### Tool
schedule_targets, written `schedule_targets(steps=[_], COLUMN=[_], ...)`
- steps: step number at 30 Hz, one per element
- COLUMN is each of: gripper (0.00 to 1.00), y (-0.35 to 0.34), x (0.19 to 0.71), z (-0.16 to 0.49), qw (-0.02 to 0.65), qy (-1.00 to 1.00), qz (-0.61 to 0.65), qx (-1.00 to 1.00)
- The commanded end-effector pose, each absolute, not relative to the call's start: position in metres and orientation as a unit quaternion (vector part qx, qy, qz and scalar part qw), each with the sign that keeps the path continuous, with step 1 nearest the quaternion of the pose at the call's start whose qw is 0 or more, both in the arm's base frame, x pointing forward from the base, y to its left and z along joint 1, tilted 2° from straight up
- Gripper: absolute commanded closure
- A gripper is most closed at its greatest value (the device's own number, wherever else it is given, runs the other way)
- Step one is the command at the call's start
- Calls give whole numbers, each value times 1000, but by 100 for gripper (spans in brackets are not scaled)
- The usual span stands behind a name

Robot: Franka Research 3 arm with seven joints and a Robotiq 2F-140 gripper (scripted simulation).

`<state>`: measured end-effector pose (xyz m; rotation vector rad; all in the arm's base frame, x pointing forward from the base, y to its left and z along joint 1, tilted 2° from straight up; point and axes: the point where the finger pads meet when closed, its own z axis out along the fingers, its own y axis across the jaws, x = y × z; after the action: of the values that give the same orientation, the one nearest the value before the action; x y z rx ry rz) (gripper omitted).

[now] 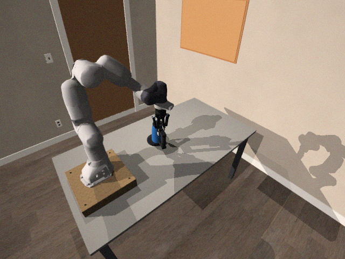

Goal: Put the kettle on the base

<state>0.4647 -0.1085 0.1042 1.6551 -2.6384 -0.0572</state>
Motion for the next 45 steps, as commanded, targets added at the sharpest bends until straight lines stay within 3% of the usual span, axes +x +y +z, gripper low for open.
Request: schedule_targets(steps=[1, 45], gripper=[100, 100], y=[-99, -55], x=[472, 484], z=[108, 108], qw=[10, 10], qy=[-858, -858], qz=[-13, -13], qx=[514, 514])
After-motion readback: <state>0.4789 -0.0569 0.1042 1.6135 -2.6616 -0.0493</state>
